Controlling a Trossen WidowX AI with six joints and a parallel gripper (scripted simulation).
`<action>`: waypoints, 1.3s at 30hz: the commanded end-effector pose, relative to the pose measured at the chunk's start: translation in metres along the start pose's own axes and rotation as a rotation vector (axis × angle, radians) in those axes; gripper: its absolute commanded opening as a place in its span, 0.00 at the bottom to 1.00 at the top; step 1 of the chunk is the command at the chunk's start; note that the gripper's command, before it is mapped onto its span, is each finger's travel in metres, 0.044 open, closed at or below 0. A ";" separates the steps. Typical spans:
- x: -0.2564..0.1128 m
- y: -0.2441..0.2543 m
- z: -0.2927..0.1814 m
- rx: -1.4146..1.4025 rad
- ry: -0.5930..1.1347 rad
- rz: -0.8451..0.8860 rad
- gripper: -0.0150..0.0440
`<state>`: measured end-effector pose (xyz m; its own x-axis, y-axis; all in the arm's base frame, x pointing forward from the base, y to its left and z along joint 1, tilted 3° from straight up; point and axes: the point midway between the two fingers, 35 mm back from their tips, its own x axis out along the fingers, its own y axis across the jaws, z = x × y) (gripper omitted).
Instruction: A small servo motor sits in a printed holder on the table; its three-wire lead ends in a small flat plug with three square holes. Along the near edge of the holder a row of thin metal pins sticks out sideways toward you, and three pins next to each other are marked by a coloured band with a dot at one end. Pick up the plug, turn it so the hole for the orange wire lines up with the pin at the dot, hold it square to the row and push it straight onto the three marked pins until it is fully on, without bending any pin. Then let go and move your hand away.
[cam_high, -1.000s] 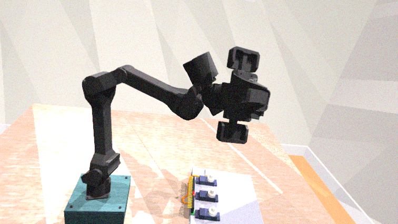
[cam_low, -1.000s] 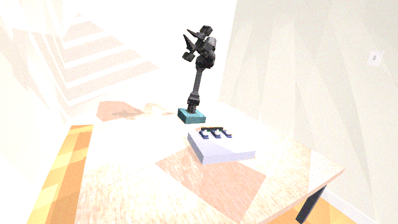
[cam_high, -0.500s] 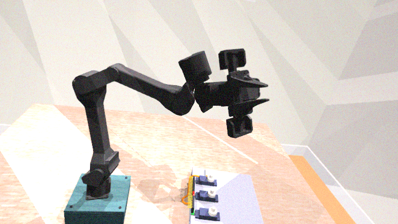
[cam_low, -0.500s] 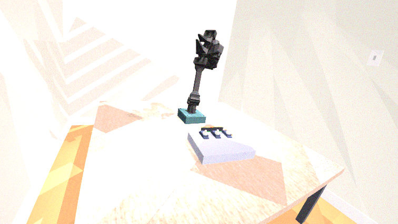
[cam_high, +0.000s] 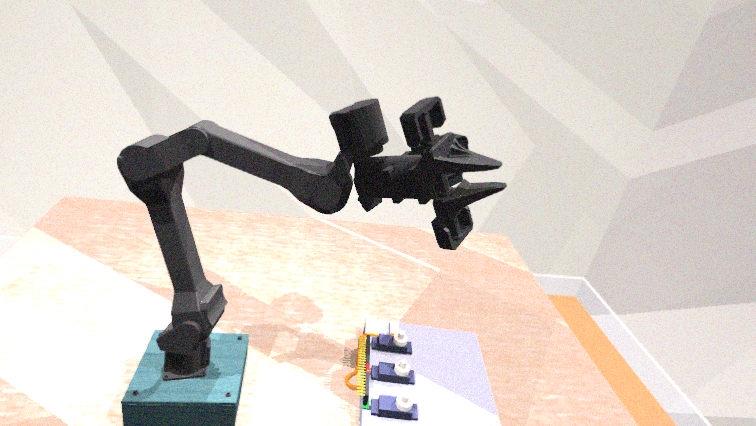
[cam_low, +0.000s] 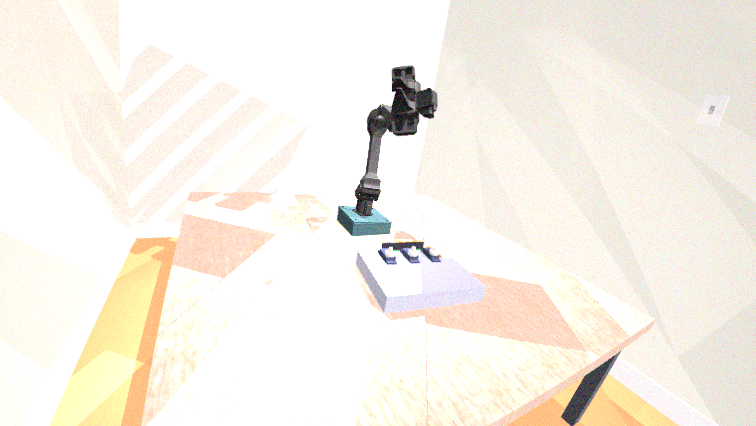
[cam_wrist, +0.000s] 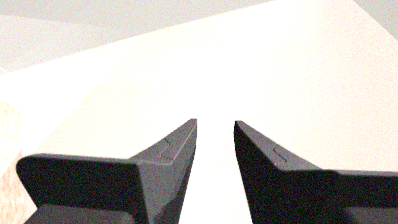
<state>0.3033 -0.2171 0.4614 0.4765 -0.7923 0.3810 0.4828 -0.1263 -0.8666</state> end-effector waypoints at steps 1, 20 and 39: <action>-0.008 0.008 0.008 0.071 -0.047 0.037 0.45; -0.062 0.036 0.049 0.501 -0.263 0.266 0.45; -0.129 0.063 0.079 0.917 -0.384 0.598 0.45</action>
<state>0.3294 -0.0840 0.3920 0.9061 -0.3611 0.2204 0.4231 0.7689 -0.4795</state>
